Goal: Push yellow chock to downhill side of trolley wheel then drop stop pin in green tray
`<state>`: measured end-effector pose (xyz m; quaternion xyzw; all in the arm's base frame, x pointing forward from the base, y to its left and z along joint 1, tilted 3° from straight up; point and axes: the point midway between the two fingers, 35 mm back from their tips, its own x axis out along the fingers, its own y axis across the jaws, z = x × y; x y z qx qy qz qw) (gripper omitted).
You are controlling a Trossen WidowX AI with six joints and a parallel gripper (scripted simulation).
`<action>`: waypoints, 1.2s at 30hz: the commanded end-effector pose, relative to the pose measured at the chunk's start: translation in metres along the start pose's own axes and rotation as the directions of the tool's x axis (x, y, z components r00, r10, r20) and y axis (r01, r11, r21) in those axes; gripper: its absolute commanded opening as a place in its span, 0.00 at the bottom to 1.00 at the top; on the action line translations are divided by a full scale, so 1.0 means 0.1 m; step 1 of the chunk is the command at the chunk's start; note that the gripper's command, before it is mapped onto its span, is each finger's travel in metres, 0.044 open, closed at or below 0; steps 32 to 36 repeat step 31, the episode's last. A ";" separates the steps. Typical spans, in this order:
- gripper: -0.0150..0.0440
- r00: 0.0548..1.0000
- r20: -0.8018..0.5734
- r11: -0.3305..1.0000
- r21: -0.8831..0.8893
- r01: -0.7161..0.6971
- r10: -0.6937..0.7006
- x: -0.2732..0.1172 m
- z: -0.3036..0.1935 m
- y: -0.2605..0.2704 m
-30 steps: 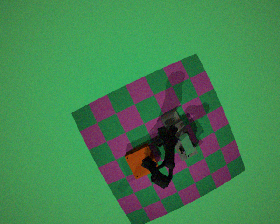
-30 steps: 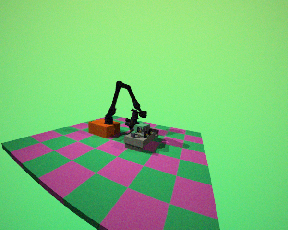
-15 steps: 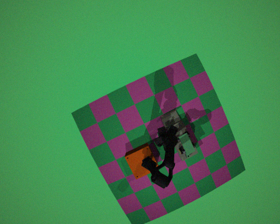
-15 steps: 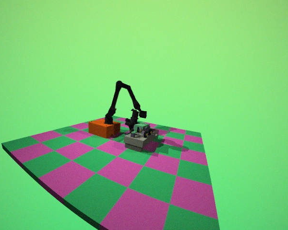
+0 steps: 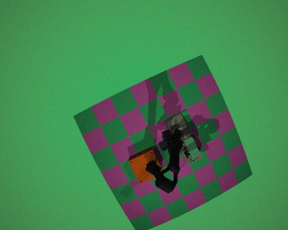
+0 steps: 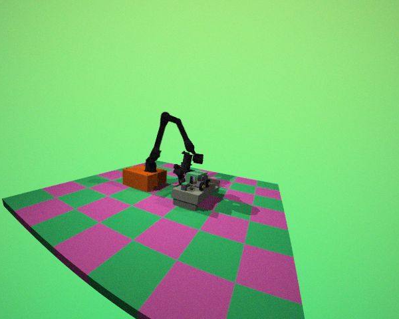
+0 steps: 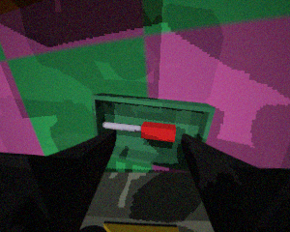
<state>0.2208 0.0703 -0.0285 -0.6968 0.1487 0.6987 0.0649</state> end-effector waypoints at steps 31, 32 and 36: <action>1.00 1.000 -0.005 1.000 0.004 0.011 -0.011 -0.81 -0.02 0.10; 1.00 1.000 -0.005 1.000 0.004 0.011 -0.011 -0.81 -0.02 0.10; 1.00 1.000 -0.005 1.000 0.004 0.011 -0.011 -0.81 -0.02 0.10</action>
